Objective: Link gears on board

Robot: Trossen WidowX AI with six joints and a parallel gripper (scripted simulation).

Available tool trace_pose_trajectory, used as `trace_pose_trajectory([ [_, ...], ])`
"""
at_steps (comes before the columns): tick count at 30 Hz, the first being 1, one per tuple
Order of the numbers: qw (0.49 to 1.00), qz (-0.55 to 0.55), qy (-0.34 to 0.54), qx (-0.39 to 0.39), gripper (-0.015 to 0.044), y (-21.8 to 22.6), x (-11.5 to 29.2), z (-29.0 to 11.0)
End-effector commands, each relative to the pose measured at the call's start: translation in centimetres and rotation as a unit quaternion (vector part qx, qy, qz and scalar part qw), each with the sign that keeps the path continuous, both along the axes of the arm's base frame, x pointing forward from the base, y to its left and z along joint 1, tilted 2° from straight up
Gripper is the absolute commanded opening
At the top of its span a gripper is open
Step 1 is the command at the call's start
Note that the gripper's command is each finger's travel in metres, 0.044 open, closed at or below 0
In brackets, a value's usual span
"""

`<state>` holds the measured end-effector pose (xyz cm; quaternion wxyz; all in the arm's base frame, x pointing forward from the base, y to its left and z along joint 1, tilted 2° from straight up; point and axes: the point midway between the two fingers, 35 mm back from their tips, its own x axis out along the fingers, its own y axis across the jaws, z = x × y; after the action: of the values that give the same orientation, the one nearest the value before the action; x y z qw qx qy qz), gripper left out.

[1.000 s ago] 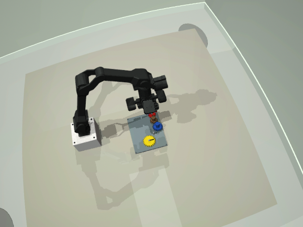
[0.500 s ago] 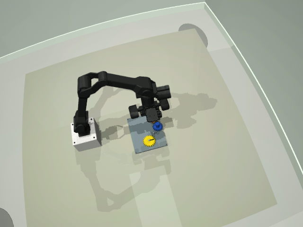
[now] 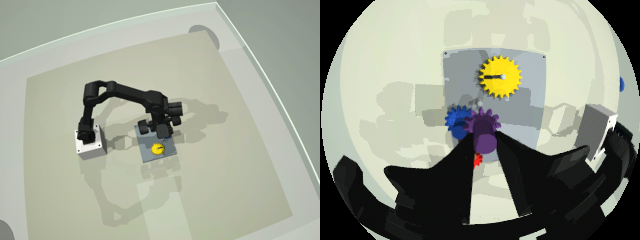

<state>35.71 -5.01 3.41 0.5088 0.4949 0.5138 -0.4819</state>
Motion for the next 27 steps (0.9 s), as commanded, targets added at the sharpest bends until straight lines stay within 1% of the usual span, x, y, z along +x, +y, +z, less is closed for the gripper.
trace_pose_trajectory([
  [1,1.0,0.0,0.0,-0.002,0.0,-1.11,-0.08,-0.44],
  [6,1.0,0.0,0.0,-0.002,0.0,-1.34,-0.08,-0.4],
  [10,1.0,-0.022,0.0,-0.002,0.0,-1.36,-0.09,-0.36],
  [18,0.992,-0.127,0.002,-0.001,0.0,-1.39,-0.11,-0.31],
  [27,0.968,-0.252,0.004,0.0,0.0,-1.4,-0.13,-0.3],
])
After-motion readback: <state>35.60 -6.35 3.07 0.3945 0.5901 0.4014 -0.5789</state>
